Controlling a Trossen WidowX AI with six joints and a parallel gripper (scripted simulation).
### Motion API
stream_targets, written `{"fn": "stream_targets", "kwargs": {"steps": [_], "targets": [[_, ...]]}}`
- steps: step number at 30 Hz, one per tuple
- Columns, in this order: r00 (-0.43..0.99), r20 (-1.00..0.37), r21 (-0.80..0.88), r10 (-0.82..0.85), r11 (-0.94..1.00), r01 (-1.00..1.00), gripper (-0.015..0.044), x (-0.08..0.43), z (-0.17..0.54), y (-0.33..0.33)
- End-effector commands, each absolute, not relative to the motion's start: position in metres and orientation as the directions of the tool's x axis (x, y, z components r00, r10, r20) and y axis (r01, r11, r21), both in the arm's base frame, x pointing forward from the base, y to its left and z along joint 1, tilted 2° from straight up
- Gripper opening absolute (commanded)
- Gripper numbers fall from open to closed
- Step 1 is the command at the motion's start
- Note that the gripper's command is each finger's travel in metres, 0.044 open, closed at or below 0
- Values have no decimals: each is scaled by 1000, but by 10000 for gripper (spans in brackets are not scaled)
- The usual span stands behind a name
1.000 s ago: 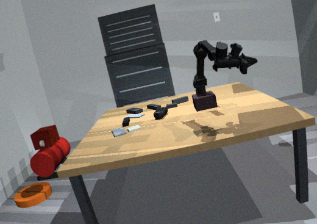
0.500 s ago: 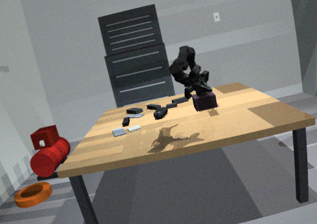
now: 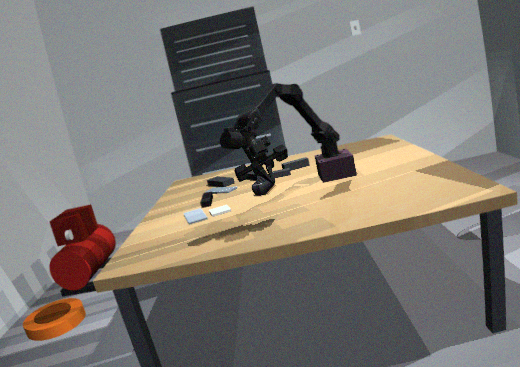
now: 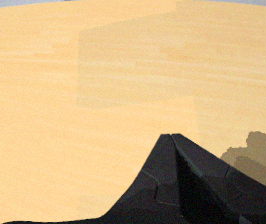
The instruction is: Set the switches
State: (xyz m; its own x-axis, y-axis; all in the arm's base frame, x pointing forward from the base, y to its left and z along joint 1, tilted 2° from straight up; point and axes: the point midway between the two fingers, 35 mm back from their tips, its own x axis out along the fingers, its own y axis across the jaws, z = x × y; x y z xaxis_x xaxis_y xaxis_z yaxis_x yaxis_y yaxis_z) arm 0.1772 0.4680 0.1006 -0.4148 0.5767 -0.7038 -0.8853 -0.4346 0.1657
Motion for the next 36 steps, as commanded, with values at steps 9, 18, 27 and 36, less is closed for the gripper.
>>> {"fn": "stream_targets", "kwargs": {"steps": [9, 18, 27, 36], "targets": [[-195, -889, 150, 414, -139, -979, 0, 314, 53, 333], [-192, -965, 202, 177, 38, -979, 0, 368, 24, 183], [-256, -964, 262, 69, 98, -960, 0, 372, 17, 108], [-256, -964, 262, 69, 98, -960, 0, 373, 6, 109]]}}
